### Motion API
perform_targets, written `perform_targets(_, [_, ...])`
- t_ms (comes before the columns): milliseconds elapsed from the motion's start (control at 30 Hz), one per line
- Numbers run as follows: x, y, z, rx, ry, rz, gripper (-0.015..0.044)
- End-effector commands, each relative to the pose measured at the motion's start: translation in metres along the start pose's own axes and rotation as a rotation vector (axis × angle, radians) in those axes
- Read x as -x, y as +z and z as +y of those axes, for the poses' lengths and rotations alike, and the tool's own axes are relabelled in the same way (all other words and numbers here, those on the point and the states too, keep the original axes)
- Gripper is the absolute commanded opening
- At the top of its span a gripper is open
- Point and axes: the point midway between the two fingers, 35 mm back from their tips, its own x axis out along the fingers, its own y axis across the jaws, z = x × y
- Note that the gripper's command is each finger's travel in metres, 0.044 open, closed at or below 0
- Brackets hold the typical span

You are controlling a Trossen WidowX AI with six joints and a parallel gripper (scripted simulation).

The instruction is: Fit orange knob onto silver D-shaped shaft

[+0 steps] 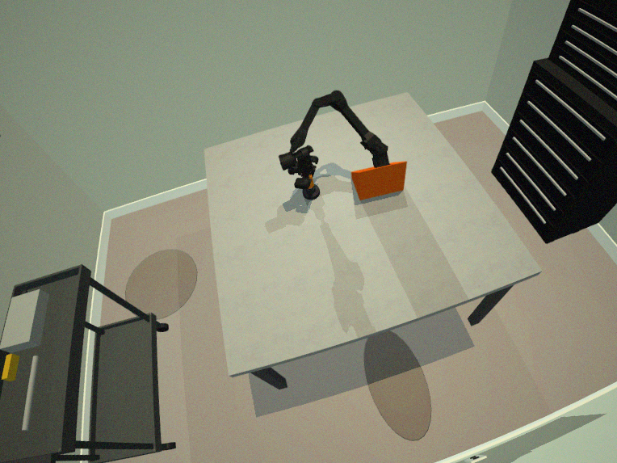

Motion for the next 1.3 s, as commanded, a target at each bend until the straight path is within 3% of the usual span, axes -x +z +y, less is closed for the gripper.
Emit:
perform_targets(0, [-0.0002, 0.0007, -0.0004, 0.004, -0.001, -0.002, 0.0000])
perform_targets(433, [0.0043, 0.0013, -0.0013, 0.013, -0.001, -0.002, 0.0000])
perform_targets(667, [0.0041, 0.0013, 0.0000, 0.213, -0.001, -0.002, 0.0000])
perform_targets(1267, [-0.0002, 0.0007, -0.0007, 0.213, -0.001, -0.002, 0.0000])
